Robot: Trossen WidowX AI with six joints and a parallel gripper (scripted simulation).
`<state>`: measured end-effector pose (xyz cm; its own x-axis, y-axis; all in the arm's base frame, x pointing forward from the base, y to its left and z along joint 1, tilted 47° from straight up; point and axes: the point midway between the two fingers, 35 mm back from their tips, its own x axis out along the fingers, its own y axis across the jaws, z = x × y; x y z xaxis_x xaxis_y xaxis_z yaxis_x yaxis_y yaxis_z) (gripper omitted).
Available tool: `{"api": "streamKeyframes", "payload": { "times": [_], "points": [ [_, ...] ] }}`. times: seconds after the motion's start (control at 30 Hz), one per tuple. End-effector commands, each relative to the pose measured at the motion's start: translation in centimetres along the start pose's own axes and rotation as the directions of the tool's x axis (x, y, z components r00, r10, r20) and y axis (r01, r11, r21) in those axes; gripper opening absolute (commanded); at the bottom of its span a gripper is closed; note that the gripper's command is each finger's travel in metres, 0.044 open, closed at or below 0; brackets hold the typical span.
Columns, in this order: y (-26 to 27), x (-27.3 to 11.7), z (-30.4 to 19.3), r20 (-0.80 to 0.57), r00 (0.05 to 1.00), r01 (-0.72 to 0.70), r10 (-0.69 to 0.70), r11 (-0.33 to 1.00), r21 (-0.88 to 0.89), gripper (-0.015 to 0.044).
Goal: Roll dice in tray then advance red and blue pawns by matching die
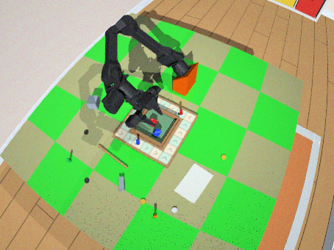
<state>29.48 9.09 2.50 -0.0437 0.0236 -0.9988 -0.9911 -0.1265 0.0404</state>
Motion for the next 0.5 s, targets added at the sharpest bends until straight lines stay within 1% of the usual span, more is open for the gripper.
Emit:
{"api": "streamKeyframes", "payload": {
  "times": [0.0, 0.13, 0.17, 0.2, 0.27, 0.33, 0.4, 0.47],
  "points": [
    [-0.1, -2.1, 2.2, 0.006, 1.000, 0.015, -0.015, 1.000, -0.012, 0.0341],
    [0.0, -1.9, 2.1, -0.008, 1.000, 0.010, -0.010, 1.000, -0.009, 0.0440],
    [0.0, -1.4, 2.0, -0.052, 0.999, -0.003, 0.003, 1.000, -0.001, 0.0440],
    [0.1, -0.7, 1.7, -0.125, 0.992, -0.020, 0.022, 1.000, 0.011, 0.0440],
    [0.2, 0.9, 1.0, -0.315, 0.948, -0.043, 0.051, 0.999, 0.034, 0.0440],
    [0.2, 2.1, 0.4, -0.496, 0.867, -0.034, 0.047, 0.999, 0.035, 0.0440],
    [-0.1, 2.9, 0.1, -0.654, 0.756, -0.003, 0.007, 1.000, 0.007, 0.0440],
    [-0.5, 3.2, 0.1, -0.736, 0.676, 0.023, -0.036, 0.999, -0.028, 0.0440]
  ]
}}
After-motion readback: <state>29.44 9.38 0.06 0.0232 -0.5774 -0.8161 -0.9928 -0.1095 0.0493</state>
